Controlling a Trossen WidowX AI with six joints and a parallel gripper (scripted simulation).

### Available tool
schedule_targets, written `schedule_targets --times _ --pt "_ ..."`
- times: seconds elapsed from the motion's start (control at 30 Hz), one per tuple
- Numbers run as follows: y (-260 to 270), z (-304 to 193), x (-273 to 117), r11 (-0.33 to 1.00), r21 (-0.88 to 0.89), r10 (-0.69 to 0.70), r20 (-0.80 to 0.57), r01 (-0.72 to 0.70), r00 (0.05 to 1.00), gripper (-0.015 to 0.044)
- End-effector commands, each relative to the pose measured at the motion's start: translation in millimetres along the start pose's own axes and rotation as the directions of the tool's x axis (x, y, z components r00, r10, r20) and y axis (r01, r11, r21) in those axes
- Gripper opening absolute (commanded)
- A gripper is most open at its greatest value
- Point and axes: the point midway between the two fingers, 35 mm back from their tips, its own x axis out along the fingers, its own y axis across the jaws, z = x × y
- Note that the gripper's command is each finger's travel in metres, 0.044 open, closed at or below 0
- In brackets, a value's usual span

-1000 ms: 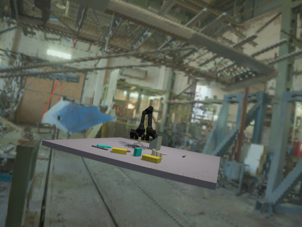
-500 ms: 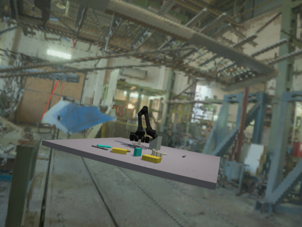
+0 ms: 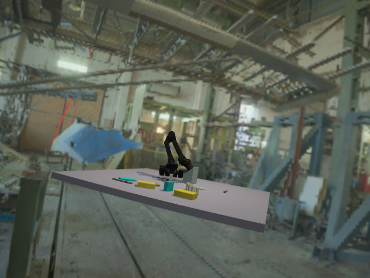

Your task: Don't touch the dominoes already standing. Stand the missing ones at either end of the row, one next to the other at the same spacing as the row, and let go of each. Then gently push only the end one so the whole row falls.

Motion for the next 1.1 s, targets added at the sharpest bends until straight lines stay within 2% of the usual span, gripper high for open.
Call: schedule_targets --times 0.0,0.6,1.0,1.07 --pt "1.7 -4.9 0.5 1.000 -0.002 -0.004 0.007 0.004 1.000 0.0107" --pt "4.9 -14.1 0.7 1.000 -0.007 -0.015 0.009 0.015 1.000 0.0107" --pt "4.9 -14.1 0.7 1.000 -0.007 -0.015 0.009 0.015 1.000 0.0422" --pt "4.9 -14.1 0.7 1.000 -0.007 -0.015 0.009 0.015 1.000 0.0440"
